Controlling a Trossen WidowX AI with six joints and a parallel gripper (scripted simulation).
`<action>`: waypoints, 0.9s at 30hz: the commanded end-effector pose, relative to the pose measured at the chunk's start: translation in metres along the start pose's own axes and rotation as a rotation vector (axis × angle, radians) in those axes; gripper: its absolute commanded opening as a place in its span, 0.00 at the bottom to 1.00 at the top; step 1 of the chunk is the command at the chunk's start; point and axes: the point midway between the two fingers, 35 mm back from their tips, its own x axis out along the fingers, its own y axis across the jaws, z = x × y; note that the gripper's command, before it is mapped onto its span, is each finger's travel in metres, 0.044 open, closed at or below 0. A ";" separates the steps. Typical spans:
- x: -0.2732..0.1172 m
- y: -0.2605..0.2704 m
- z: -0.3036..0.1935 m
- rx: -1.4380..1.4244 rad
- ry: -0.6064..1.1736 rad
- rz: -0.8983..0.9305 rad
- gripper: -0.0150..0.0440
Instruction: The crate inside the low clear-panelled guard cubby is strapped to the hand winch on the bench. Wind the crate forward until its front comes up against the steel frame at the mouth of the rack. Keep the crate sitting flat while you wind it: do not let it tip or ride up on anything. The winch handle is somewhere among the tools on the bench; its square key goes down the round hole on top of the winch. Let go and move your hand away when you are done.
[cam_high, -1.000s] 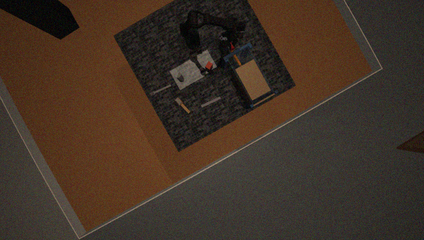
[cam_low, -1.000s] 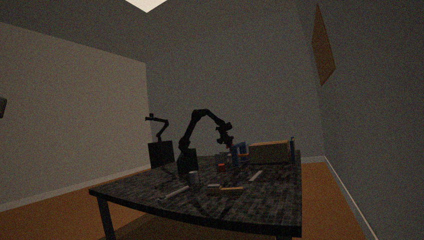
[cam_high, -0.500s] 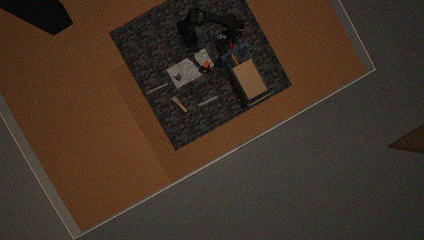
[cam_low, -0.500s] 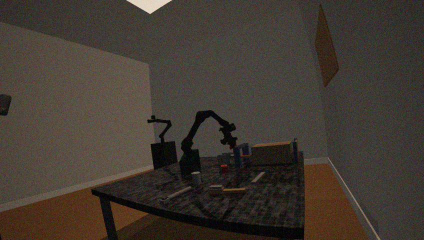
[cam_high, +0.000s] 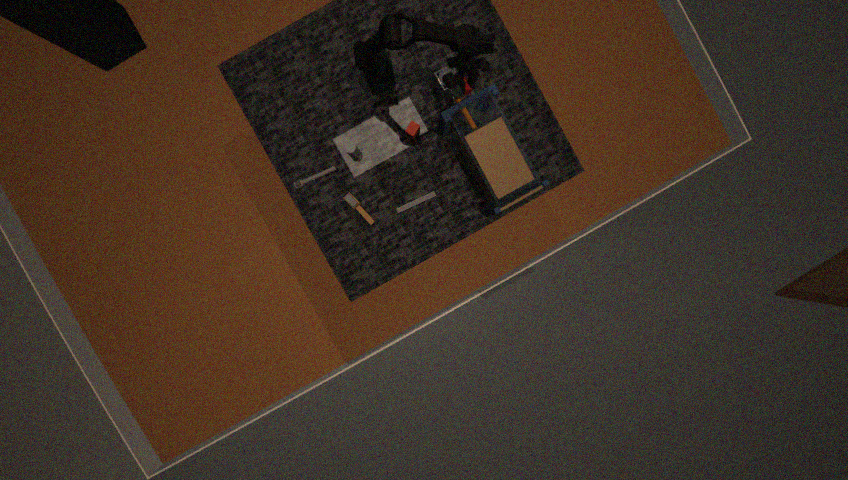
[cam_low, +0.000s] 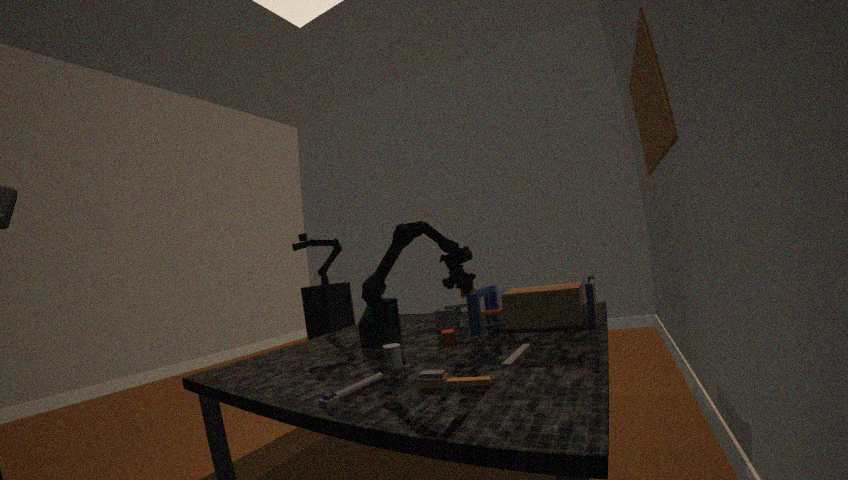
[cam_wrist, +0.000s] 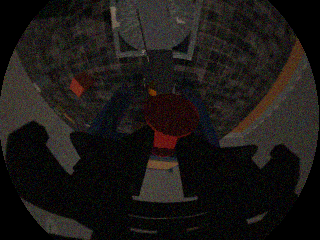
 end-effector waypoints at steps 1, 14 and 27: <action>-0.001 -0.013 0.006 0.010 -0.011 -0.022 0.25; -0.005 -0.028 0.013 0.010 -0.011 -0.023 0.25; -0.010 -0.041 0.022 0.010 -0.012 -0.025 0.25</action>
